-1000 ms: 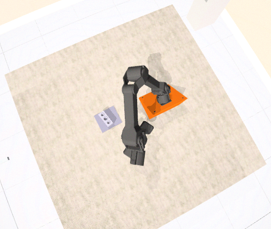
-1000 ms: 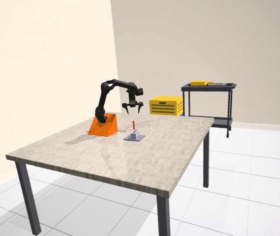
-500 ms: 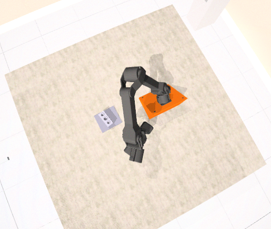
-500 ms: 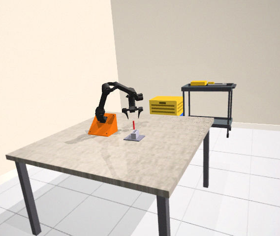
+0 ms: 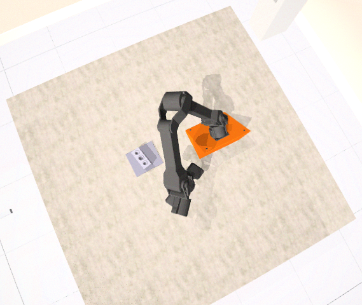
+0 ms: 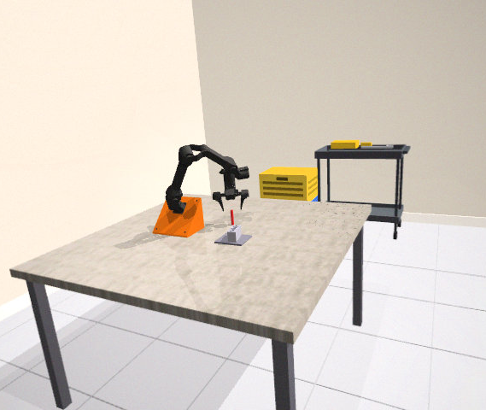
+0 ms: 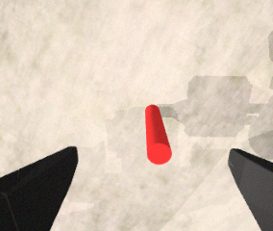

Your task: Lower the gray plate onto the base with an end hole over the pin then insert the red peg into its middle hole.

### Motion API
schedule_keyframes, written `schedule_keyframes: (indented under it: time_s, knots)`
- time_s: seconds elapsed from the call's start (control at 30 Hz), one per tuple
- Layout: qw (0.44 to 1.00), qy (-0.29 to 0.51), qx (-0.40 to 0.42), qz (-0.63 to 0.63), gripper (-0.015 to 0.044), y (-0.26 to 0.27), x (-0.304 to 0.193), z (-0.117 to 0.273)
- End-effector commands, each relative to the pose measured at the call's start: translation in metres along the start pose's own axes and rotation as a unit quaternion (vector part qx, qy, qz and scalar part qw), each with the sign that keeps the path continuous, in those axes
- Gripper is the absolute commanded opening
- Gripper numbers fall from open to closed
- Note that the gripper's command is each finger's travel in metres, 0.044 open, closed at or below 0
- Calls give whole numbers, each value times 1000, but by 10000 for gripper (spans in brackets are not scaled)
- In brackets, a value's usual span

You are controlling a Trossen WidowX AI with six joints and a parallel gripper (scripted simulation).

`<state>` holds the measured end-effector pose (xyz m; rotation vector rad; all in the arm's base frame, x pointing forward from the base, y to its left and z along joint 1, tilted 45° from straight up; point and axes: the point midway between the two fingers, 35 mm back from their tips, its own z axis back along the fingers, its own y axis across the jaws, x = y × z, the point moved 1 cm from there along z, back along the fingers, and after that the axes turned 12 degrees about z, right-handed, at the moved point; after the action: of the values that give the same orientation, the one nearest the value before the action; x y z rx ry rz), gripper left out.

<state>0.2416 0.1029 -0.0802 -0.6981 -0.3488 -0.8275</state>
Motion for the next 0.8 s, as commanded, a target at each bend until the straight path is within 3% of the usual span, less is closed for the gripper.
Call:
schedule_keyframes:
  time_s: [0.0, 0.67, 0.77]
  knots:
    - [1000, -2, -4, 4, 440, -2, 0, -8]
    - [1000, -3, -5, 4, 440, -4, 1, -38]
    - [1000, -3, -5, 4, 361, -4, 1, -38]
